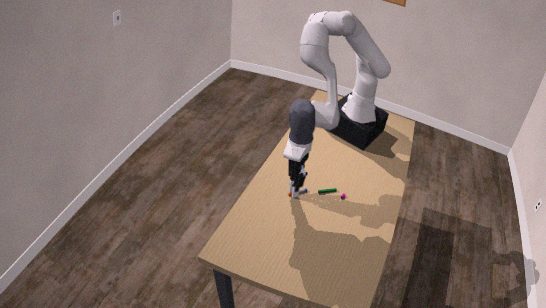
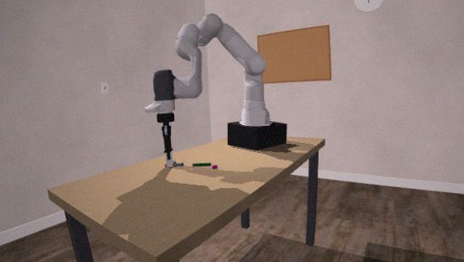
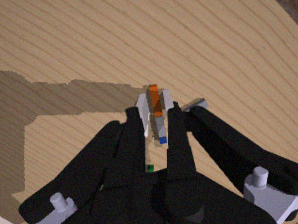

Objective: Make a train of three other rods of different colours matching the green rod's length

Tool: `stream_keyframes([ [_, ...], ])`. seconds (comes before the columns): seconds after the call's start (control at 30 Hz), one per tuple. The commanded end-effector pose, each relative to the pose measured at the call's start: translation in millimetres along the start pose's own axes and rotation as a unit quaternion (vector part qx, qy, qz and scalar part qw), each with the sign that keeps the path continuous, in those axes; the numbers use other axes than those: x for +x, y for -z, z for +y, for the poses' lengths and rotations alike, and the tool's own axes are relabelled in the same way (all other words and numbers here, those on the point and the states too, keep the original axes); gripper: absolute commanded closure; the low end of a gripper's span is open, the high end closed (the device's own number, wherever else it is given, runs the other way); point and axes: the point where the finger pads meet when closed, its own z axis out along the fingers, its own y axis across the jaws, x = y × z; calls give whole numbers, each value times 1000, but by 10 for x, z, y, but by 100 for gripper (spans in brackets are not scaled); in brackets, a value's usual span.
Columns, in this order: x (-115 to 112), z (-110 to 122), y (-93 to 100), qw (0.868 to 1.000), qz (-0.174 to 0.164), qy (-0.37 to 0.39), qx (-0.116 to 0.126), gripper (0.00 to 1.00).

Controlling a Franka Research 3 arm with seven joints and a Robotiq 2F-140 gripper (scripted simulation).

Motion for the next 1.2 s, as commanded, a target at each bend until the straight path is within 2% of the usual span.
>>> stream_keyframes([
  [0.0, 15, -7, 10, 1000, 2, -2, 1, 85],
  [0.2, 15, -7, 110, 1000, 2, -2, 1, 85],
  [0.53, 13, -6, 613, 1000, 2, -2, 1, 85],
  [0.6, 13, -6, 613, 1000, 2, -2, 1, 85],
  [0.77, 13, -5, 823, 1000, 2, -2, 1, 85],
  [1.0, 13, -5, 902, 1000, 1, -2, 1, 85],
  [1.03, 13, -5, 902, 1000, 1, -2, 1, 0],
  [1.17, 13, -5, 902, 1000, 1, -2, 1, 0],
])
